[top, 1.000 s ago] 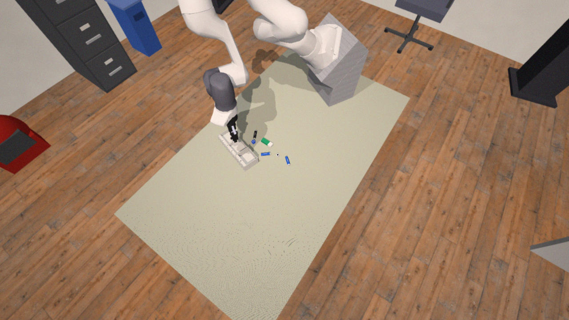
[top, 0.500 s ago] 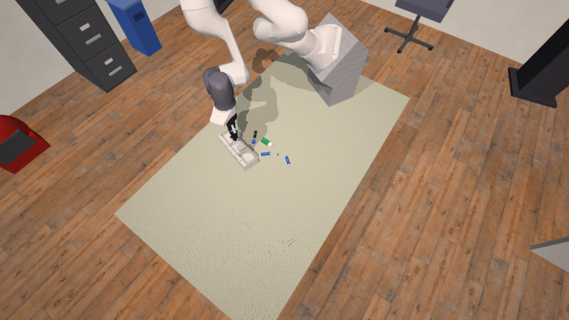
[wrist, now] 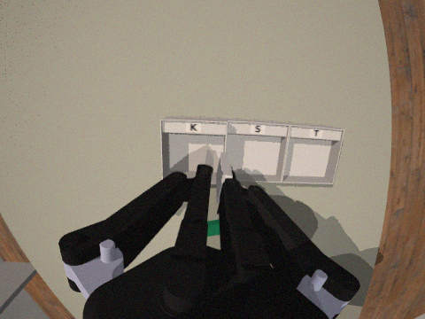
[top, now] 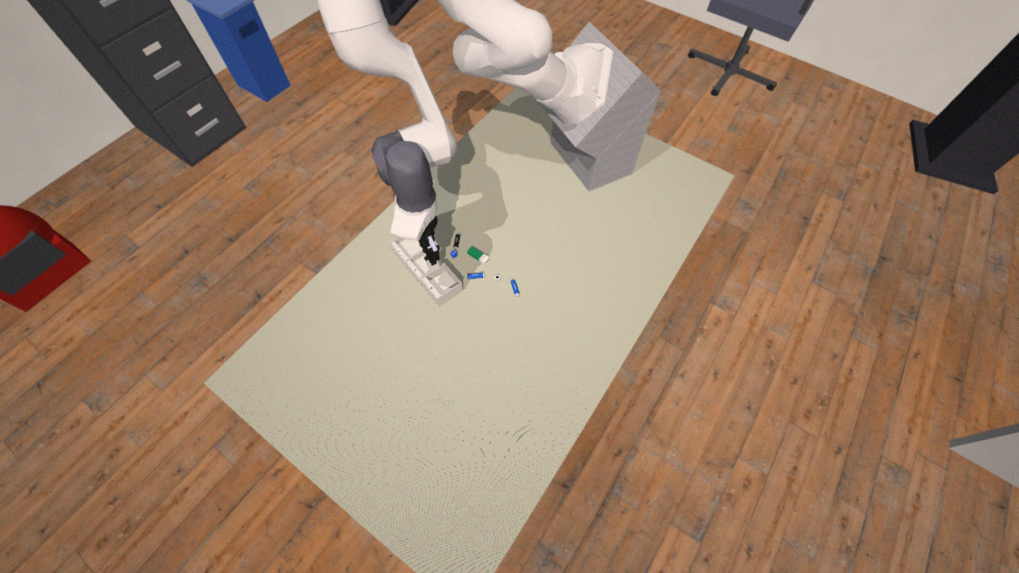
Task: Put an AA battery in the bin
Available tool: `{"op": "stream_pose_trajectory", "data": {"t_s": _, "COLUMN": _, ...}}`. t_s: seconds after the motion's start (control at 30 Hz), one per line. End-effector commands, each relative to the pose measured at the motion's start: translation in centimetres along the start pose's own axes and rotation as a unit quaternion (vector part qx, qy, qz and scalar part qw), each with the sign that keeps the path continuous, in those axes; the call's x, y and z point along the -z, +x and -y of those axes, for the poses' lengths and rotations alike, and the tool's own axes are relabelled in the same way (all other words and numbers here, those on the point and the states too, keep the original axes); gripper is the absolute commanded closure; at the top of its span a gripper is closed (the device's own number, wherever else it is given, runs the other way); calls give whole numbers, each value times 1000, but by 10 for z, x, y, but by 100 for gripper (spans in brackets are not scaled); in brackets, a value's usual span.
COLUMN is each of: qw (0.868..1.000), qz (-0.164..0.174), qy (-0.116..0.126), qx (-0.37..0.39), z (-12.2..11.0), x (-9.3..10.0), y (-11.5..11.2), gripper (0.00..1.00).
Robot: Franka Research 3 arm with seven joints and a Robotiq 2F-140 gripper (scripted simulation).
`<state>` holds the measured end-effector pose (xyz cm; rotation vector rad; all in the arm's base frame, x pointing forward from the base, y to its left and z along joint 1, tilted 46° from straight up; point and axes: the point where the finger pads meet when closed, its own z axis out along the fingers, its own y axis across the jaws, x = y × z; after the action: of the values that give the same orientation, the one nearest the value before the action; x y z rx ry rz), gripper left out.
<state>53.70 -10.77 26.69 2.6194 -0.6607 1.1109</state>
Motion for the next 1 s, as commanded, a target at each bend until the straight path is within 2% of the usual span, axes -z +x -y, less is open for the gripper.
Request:
{"op": "stream_pose_trajectory", "data": {"t_s": 0.0, "qw": 1000, "qz": 0, "qy": -7, "qx": -24, "z": 14, "x": -2, "y": -3, "gripper": 95}}
{"op": "stream_pose_trajectory", "data": {"t_s": 0.17, "qw": 1000, "qz": 0, "qy": -7, "qx": -24, "z": 27, "x": -2, "y": -6, "gripper": 95}}
{"op": "stream_pose_trajectory", "data": {"t_s": 0.3, "qw": 1000, "qz": 0, "qy": -7, "qx": -24, "z": 27, "x": -2, "y": -6, "gripper": 95}}
{"op": "stream_pose_trajectory", "data": {"t_s": 0.97, "qw": 1000, "qz": 0, "qy": -7, "qx": -24, "z": 27, "x": -50, "y": -6, "gripper": 95}}
